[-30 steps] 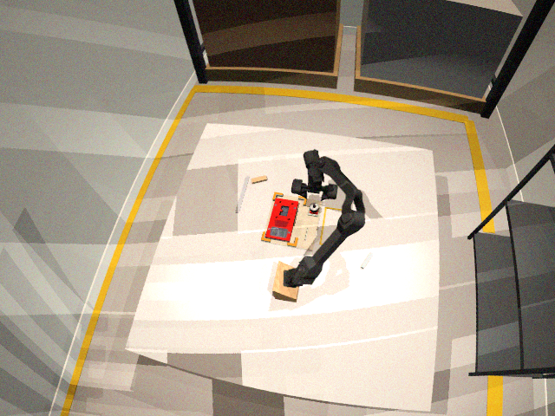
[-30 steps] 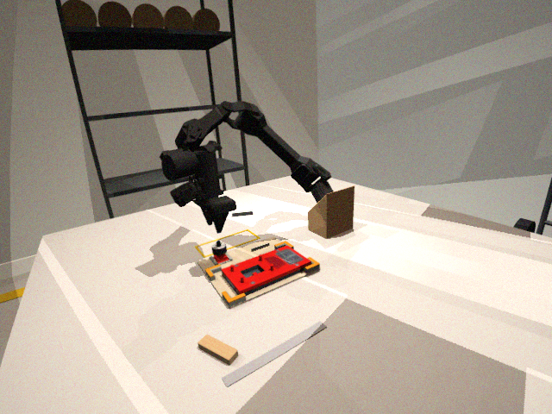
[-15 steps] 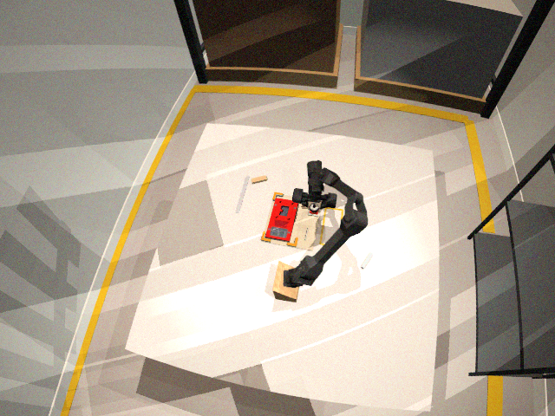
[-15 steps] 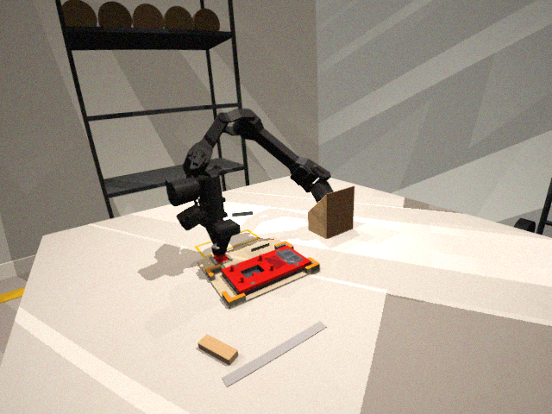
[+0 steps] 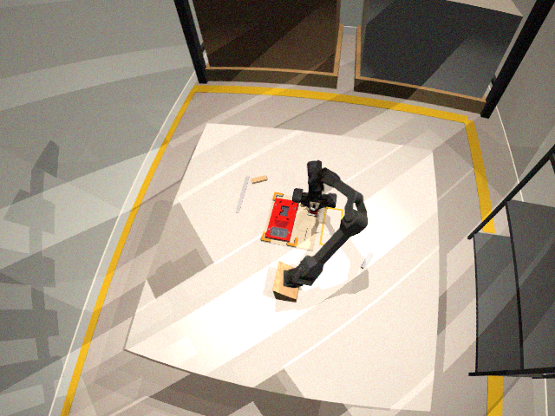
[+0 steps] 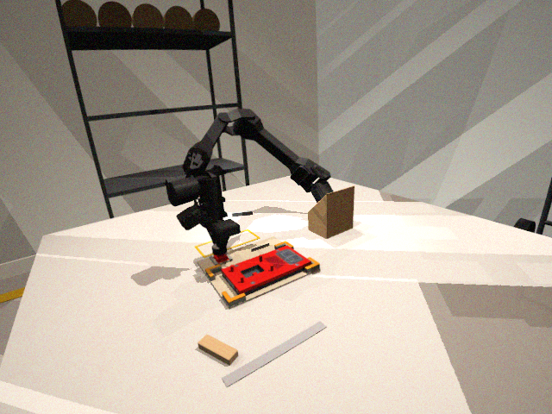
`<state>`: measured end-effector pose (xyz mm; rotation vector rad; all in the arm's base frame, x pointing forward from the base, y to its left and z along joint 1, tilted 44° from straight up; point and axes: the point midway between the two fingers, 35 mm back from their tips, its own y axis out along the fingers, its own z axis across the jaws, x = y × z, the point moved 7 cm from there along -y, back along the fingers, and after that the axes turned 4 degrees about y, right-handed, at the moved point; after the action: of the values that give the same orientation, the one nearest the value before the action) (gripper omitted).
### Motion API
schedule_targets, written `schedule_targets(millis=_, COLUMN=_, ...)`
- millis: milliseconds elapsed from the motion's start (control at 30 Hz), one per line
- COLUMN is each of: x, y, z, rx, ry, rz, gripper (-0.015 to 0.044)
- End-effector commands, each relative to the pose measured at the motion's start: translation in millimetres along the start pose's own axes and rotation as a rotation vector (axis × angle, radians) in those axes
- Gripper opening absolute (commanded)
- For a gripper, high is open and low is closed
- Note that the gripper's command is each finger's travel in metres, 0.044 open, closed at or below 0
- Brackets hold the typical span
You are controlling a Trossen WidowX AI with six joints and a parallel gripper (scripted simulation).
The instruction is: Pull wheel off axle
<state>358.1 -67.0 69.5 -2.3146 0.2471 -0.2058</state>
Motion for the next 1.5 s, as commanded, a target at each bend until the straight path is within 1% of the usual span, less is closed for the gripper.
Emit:
schedule_targets(millis=0, x=0, y=-1, z=0, rx=0.000, ry=0.002, rz=0.001, gripper=0.0000)
schedule_targets(millis=1467, x=0, y=-16, z=0, rx=0.000, ry=0.000, rz=-0.001, gripper=0.0000)
